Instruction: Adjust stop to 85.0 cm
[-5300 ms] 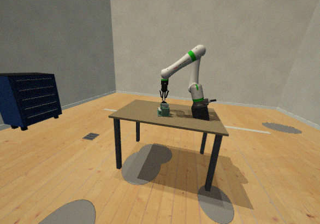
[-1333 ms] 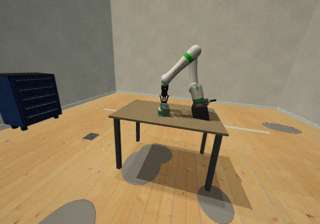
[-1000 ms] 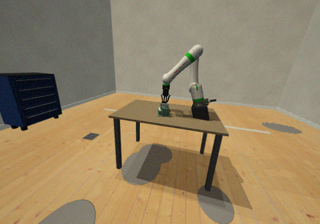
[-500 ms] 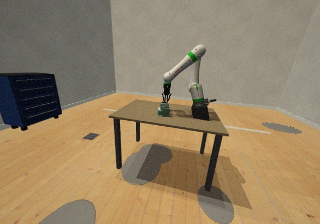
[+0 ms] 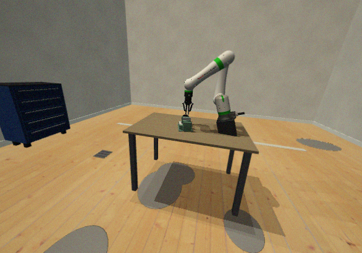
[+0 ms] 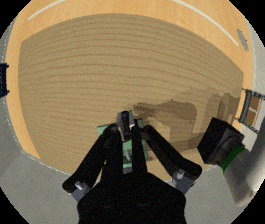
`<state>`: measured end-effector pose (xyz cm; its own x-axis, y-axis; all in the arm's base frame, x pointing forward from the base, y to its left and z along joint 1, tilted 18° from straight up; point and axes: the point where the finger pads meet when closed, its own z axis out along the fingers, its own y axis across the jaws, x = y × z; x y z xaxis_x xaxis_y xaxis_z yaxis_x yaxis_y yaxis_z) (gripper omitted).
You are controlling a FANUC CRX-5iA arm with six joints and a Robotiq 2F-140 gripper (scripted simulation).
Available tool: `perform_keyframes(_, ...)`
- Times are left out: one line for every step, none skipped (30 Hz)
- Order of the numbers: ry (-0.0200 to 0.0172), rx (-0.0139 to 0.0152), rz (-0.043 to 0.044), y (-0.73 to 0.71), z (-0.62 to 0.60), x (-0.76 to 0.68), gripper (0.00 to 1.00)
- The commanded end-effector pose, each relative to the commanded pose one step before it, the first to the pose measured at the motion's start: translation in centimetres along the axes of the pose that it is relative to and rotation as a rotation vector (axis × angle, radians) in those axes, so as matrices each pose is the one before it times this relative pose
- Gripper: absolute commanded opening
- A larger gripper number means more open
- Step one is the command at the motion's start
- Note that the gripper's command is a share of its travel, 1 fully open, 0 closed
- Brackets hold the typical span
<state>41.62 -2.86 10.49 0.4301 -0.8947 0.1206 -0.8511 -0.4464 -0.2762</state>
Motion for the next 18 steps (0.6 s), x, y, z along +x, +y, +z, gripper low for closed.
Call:
perform_keyframes(0.0002,0.00119,-0.00002,-0.688,-0.525,0.006,0.04)
perform_keyframes(0.0,0.0,0.0,-0.228,-0.131,0.0,0.04)
perform_keyframes(0.0,0.0,0.0,-0.247,-0.089,0.0,0.04)
perform_keyframes(0.0,0.0,0.0,-0.247,-0.089,0.0,0.04)
perform_keyframes(0.0,0.0,0.0,-0.263,-0.052,0.0,0.04)
perform_keyframes(0.0,0.0,0.0,-0.266,-0.046,0.0,0.04)
perform_keyframes(0.0,0.0,0.0,-0.247,-0.008,0.0,0.04)
perform_keyframes(0.0,0.0,0.0,0.0,0.0,0.0,0.04)
perform_keyframes(0.0,0.0,0.0,0.0,0.0,0.0,0.04)
perform_keyframes(0.0,0.0,0.0,-0.243,0.001,0.0,0.04)
perform_keyframes(0.0,0.0,0.0,-0.228,0.021,0.0,0.04)
perform_keyframes(0.0,0.0,0.0,-0.215,0.038,0.0,0.04)
perform_keyframes(0.0,0.0,0.0,-0.215,0.039,0.0,0.04)
perform_keyframes(0.0,0.0,0.0,-0.191,0.069,0.0,0.04)
perform_keyframes(0.0,0.0,0.0,-0.191,0.07,0.0,0.04)
perform_keyframes(0.0,0.0,0.0,-0.185,0.078,0.0,0.04)
perform_keyframes(0.0,0.0,0.0,-0.169,0.097,0.0,0.04)
perform_keyframes(0.0,0.0,0.0,-0.169,0.098,0.0,0.04)
